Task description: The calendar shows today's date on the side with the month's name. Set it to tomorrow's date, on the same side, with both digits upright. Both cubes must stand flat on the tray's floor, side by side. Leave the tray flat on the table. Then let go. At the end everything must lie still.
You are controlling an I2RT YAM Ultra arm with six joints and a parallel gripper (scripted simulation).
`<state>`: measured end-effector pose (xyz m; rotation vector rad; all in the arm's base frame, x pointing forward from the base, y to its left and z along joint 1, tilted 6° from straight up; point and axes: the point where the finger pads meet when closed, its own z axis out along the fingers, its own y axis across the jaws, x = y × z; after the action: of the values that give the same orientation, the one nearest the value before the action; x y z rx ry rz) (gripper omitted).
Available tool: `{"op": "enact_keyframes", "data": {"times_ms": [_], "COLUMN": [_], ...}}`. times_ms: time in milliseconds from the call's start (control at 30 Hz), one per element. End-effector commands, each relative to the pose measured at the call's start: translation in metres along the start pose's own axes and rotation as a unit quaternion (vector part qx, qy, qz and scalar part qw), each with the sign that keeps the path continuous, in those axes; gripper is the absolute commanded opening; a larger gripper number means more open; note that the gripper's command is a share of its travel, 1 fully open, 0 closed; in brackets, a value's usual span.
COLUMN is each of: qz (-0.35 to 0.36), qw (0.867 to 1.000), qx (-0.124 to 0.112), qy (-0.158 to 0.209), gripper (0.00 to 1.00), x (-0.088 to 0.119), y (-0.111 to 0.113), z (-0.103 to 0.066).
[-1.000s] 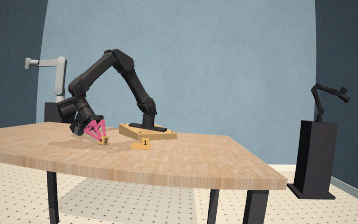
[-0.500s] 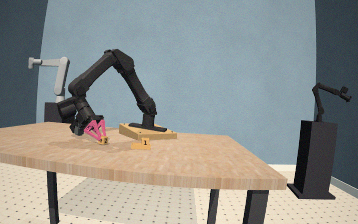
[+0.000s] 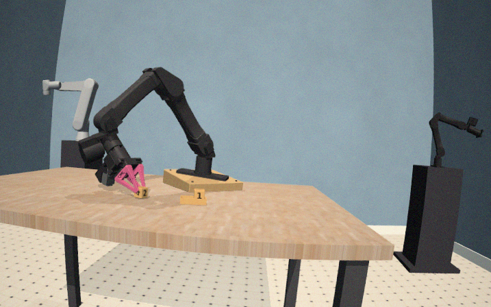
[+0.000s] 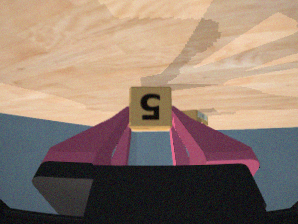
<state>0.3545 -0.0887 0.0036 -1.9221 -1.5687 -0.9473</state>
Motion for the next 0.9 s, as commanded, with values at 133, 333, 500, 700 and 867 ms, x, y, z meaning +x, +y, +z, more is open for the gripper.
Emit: {"op": "enact_keyframes", "data": {"times_ms": [133,333,500,700,867], "qz": [0.005,0.006,0.003,0.003,0.003], "qw": [1.0,1.0,1.0,1.0,1.0], "qx": [0.005,0.004,0.001,0.001,0.001], "qy": [0.008,0.007,0.006,0.006,0.006], "gripper": [0.26,0.26,0.26,0.26,0.26], "x": [-0.0018,-0.0005,0.0,0.0,0.0], "y": [-0.0024,-0.0039,-0.0005,-0.0005,-0.0005], "z": [0.0092,0.007,0.0049,0.0049,0.0049]}}
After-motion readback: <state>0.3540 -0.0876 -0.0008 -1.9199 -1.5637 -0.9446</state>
